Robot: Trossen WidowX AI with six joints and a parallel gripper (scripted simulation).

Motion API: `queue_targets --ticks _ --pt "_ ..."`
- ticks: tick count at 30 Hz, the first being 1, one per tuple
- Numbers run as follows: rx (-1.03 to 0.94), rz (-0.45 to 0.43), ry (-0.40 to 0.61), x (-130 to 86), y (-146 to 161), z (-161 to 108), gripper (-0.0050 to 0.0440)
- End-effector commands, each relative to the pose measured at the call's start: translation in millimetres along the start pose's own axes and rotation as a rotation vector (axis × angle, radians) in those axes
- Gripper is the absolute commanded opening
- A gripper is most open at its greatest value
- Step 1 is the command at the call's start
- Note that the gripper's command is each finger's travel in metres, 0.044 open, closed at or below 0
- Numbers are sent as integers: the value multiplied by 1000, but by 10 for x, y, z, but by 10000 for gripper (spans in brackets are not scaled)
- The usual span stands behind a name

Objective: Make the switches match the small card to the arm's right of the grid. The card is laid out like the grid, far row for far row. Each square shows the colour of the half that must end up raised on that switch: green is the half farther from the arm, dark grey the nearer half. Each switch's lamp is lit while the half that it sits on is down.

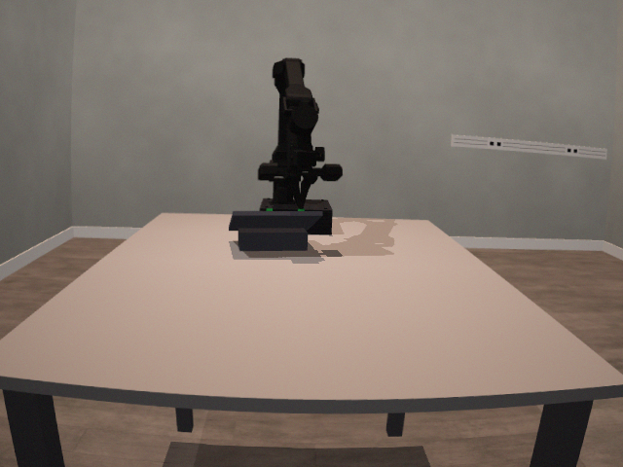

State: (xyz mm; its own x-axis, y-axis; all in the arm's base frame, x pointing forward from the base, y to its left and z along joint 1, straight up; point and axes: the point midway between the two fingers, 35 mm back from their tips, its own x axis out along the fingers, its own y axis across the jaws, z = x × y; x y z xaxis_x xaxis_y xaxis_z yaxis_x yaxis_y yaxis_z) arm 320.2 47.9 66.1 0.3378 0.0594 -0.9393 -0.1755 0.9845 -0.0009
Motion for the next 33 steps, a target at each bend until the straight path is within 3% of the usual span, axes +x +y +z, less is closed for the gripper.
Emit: queue_targets --ticks 1,24,30,33 --pt "-1 1 0 26 13 0 -50" --pt "-1 1 2 52 13 -6 -50" --pt "-2 1 -61 -573 0 87 -50" --pt "-2 1 -65 -716 2 59 -50"
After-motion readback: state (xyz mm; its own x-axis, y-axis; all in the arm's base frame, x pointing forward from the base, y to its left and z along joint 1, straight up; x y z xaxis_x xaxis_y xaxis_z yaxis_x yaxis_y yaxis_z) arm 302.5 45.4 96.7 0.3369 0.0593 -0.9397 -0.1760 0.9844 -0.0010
